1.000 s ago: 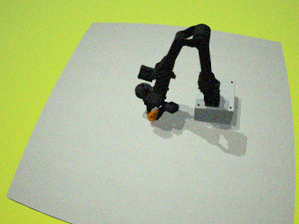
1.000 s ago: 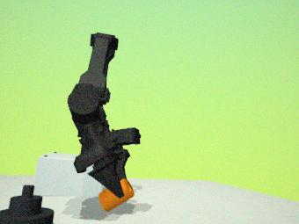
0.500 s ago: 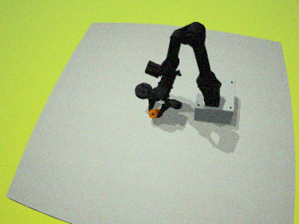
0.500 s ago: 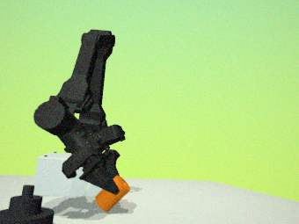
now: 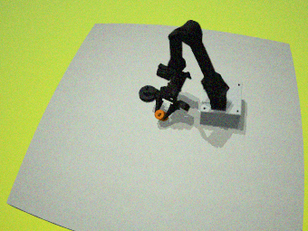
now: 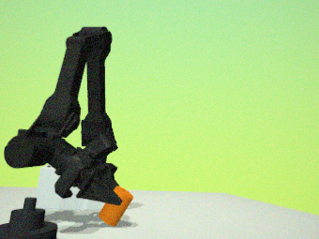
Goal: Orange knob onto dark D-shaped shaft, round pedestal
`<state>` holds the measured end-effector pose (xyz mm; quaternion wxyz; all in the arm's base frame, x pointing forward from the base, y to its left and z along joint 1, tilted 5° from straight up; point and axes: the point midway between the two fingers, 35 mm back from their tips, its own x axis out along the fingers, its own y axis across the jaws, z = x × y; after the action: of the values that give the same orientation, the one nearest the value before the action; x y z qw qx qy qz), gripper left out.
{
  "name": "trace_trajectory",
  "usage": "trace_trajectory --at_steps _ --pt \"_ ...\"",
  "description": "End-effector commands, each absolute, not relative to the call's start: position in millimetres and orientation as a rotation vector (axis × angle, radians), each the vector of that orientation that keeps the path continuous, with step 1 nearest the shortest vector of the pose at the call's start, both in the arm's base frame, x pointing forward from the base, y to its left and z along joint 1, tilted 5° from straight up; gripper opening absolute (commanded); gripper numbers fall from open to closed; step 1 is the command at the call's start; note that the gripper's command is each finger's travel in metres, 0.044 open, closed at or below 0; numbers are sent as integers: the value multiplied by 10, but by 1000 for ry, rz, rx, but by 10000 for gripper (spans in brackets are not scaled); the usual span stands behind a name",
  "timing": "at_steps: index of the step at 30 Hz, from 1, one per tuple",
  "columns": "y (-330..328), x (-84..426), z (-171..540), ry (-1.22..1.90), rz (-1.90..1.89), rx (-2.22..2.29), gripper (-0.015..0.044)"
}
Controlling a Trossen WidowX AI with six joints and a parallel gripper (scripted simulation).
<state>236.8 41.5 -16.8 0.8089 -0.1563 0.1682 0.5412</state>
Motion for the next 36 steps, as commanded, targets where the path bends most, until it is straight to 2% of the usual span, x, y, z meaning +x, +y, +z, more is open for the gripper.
trace_trajectory --at_steps 1,17,20,36 --pt "378 2352 -183 303 1162 -294 181" --pt "292 2319 -179 296 1160 -290 181" --pt "318 2321 -185 297 1163 -288 260" --pt "318 2321 -185 297 1163 -288 260"
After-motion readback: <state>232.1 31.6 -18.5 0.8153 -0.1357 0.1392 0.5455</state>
